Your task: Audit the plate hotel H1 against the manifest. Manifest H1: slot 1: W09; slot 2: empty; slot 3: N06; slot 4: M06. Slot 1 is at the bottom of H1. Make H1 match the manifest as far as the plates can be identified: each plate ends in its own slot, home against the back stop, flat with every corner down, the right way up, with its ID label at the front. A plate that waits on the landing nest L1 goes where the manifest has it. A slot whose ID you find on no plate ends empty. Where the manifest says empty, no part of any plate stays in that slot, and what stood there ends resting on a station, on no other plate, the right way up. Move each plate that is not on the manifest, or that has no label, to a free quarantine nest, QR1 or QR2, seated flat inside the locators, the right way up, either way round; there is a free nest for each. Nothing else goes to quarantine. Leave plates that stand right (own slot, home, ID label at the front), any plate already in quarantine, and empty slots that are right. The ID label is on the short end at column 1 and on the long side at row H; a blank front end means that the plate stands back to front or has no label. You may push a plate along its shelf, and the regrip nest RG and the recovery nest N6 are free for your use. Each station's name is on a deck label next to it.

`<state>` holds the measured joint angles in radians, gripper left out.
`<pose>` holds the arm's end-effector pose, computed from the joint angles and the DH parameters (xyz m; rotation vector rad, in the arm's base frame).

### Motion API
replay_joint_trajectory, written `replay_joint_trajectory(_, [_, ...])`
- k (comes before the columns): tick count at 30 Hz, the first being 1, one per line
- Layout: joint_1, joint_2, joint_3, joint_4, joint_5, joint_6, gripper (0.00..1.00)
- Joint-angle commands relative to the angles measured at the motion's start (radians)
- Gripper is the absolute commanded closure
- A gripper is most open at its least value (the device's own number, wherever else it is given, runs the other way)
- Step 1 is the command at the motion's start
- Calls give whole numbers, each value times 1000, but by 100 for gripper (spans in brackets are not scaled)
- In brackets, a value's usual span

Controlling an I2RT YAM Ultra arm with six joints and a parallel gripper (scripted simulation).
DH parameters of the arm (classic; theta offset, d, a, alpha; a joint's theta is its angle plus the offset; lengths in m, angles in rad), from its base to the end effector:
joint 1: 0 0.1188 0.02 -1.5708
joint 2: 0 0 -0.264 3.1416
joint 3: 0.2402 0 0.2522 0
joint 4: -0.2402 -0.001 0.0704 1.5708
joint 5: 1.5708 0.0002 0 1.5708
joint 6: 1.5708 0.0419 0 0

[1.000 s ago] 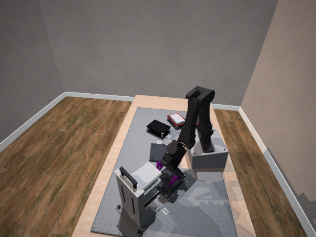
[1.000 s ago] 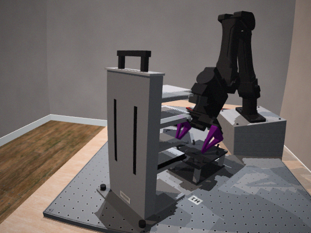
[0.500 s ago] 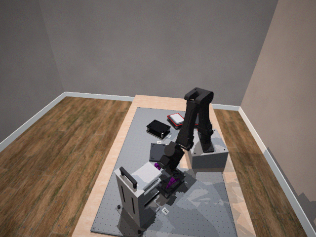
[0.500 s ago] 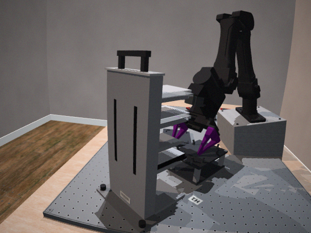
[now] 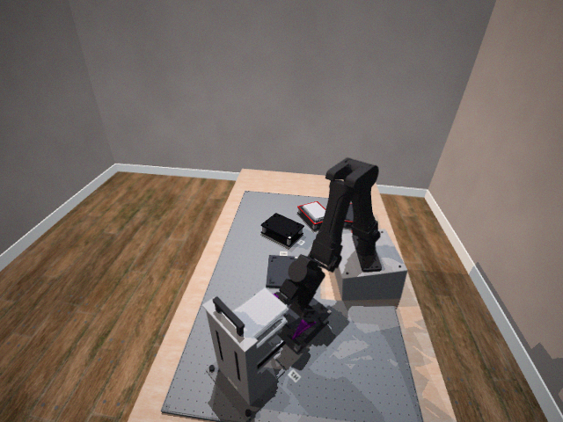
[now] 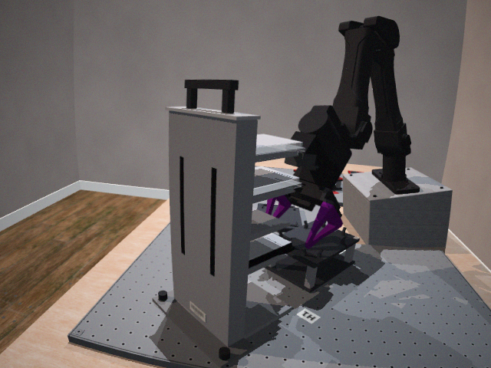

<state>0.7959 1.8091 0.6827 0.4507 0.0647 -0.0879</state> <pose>0.2316 0.2340 0.1096 -0.9359 2.0605 0.3078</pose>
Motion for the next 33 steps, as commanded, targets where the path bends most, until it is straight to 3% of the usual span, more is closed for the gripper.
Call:
replay_joint_trajectory(1, [1,0,25,1,0,2,0])
replay_joint_trajectory(27, [3,82,165,-58,1,3,0])
replay_joint_trajectory(33, [3,82,167,-58,1,3,0])
